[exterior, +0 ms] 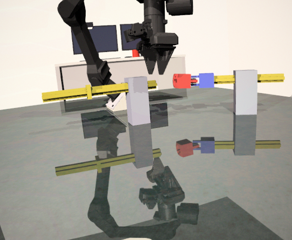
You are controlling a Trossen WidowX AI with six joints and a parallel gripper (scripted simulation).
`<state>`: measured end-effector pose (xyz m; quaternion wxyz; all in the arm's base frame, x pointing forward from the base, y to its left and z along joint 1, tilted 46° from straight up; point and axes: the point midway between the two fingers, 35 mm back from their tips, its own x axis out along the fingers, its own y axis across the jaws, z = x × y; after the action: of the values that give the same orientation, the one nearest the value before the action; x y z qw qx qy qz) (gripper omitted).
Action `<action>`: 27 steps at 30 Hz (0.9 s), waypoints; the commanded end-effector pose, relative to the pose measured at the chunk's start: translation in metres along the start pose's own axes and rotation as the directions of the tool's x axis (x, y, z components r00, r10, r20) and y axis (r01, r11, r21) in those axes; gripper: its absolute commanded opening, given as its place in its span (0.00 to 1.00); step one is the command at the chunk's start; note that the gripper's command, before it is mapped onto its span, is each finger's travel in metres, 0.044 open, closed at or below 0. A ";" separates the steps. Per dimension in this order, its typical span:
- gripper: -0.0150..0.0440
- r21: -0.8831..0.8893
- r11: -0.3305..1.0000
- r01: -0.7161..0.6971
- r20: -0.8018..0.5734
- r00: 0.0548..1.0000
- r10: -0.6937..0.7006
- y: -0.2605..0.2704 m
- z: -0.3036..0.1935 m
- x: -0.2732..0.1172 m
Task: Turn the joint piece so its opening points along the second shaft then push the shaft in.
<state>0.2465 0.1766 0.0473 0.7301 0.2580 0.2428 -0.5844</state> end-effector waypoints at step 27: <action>1.00 -0.009 1.000 0.005 0.013 1.000 -0.005 -0.004 -0.069 0.030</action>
<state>0.2445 0.1935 -0.0204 0.7338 0.2439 0.2410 -0.5864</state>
